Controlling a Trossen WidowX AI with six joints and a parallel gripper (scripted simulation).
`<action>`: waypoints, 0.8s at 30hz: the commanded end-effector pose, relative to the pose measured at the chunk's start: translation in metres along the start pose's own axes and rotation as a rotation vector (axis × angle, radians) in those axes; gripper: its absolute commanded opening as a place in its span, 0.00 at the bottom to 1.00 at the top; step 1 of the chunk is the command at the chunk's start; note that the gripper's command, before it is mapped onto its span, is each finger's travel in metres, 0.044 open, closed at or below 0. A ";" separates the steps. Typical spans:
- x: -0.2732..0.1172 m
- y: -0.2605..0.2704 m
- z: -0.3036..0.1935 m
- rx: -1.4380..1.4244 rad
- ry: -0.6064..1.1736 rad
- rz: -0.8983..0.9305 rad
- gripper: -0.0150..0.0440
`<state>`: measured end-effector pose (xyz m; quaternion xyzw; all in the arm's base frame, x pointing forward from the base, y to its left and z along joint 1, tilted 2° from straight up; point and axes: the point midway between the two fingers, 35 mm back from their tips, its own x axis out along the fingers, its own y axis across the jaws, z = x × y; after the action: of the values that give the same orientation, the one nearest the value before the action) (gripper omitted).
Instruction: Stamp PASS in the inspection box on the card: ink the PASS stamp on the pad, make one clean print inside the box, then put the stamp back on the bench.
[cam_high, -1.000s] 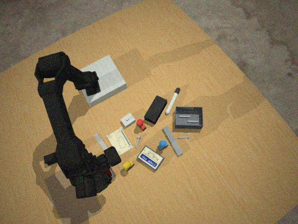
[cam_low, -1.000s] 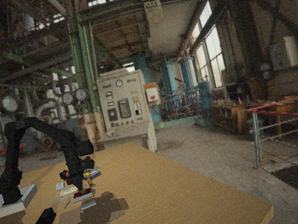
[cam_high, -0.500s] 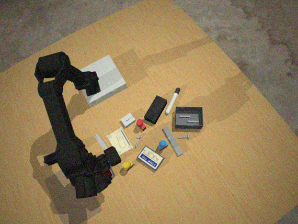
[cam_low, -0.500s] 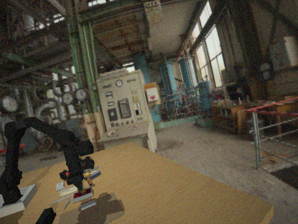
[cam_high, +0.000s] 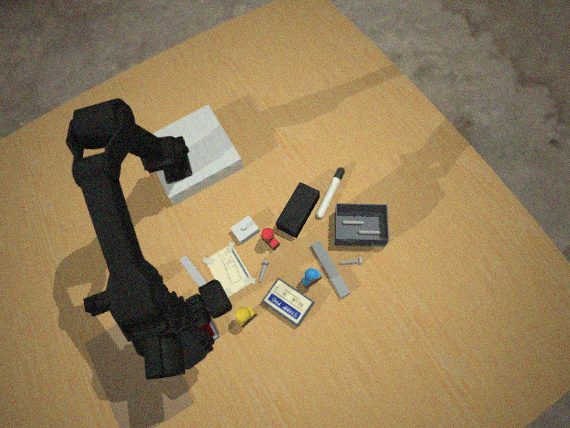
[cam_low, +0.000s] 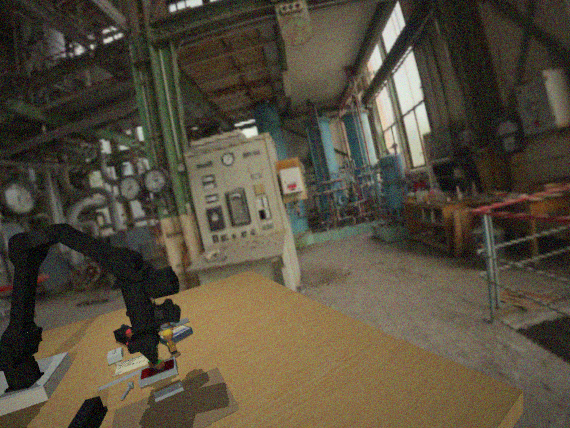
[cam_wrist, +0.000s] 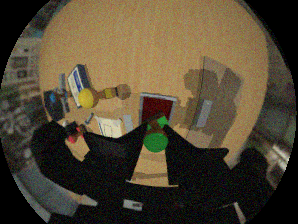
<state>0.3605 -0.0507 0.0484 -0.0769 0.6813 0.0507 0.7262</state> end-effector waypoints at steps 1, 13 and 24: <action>0.001 -0.001 0.000 0.000 0.003 -0.002 0.25; -0.005 -0.001 0.000 0.000 0.003 -0.002 0.25; -0.013 -0.001 0.000 0.000 0.003 -0.002 0.25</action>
<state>0.3599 -0.0506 0.0577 -0.0767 0.6821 0.0509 0.7254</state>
